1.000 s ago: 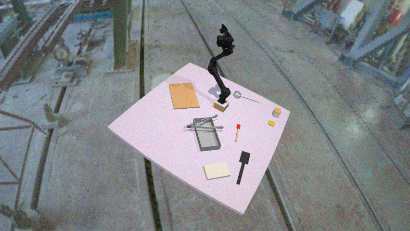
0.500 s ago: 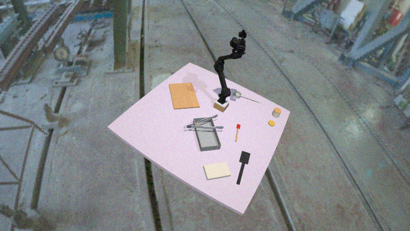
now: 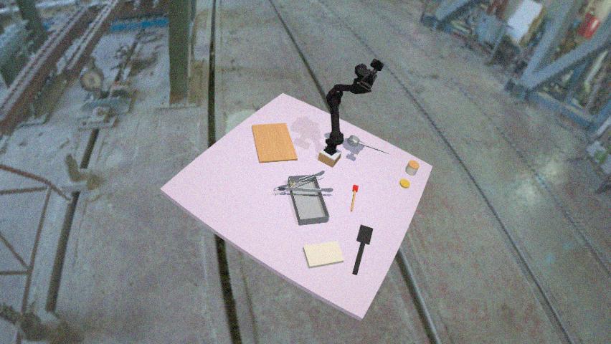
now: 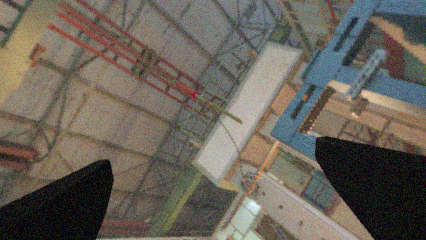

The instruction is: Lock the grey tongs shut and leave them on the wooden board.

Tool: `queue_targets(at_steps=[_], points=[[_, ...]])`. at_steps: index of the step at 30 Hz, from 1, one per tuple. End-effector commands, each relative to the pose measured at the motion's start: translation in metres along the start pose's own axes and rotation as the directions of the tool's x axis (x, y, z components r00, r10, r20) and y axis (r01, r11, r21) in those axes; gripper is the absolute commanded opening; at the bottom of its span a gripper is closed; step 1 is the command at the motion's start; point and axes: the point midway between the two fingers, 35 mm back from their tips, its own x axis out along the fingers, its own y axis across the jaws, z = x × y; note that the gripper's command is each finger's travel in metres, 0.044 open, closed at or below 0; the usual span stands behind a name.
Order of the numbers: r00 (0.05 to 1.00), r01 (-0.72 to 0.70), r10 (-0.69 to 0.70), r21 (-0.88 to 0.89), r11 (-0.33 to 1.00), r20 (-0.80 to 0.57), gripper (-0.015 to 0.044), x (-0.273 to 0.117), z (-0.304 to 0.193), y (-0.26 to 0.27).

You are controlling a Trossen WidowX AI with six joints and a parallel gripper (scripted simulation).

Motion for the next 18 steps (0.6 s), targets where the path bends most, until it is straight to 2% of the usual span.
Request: queue_targets(at_steps=[1,9,18], points=[[0.994,0.073,-0.082,-0.111,0.991,-0.073,0.044,0.008,-0.03,-0.037],[0.925,0.26,-0.336,-0.35,0.9,-0.179,0.044,0.016,-0.075,-0.14],[0.808,0.404,-0.558,-0.514,0.757,-0.187,0.044,0.002,-0.08,-0.234]])
